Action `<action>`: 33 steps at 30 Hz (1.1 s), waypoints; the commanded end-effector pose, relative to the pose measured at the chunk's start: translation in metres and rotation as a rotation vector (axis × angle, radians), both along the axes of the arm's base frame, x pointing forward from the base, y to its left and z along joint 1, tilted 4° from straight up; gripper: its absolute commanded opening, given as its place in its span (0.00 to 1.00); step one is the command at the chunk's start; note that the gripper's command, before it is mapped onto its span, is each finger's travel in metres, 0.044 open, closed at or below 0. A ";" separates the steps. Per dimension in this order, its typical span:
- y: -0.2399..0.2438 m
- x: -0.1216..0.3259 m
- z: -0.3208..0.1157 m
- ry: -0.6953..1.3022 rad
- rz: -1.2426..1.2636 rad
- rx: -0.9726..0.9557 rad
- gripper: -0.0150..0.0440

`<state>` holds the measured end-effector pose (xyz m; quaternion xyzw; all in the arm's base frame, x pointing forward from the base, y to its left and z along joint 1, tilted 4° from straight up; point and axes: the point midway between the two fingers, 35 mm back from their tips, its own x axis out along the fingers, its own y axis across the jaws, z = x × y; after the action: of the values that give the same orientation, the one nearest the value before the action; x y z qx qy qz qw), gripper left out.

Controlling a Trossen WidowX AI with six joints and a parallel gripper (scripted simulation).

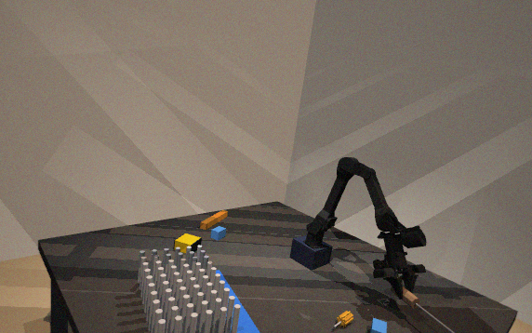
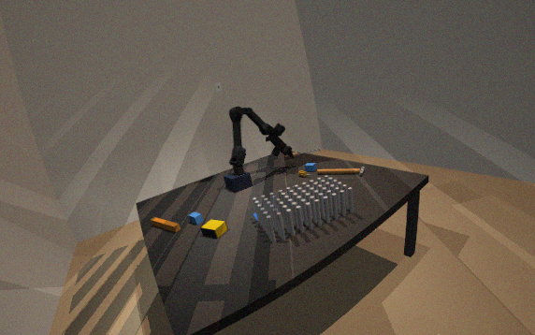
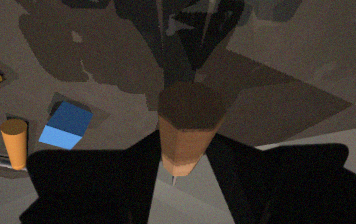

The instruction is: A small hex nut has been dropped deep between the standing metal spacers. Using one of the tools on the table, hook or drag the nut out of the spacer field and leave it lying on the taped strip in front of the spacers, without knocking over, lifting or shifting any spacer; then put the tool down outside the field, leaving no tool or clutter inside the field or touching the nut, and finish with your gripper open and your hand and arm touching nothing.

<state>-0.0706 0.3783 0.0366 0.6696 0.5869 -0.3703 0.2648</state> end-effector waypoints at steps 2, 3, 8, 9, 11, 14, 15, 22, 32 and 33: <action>0.000 0.001 -0.005 -0.002 -0.006 0.004 0.25; 0.000 0.001 -0.006 -0.002 -0.006 0.004 0.25; -0.001 0.000 -0.011 -0.002 -0.006 0.003 0.25; -0.001 0.000 -0.012 -0.002 -0.006 0.003 0.25; -0.001 0.000 -0.014 -0.002 -0.006 0.003 0.25; -0.002 0.000 -0.017 -0.002 -0.006 0.003 0.25; -0.002 0.000 -0.018 -0.002 -0.006 0.003 0.25; -0.003 0.000 -0.025 -0.002 -0.006 0.003 0.25; -0.005 0.000 -0.035 -0.002 -0.006 0.003 0.25; -0.005 0.000 -0.036 -0.002 -0.006 0.003 0.25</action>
<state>-0.0715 0.3737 0.0034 0.6695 0.5868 -0.3705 0.2650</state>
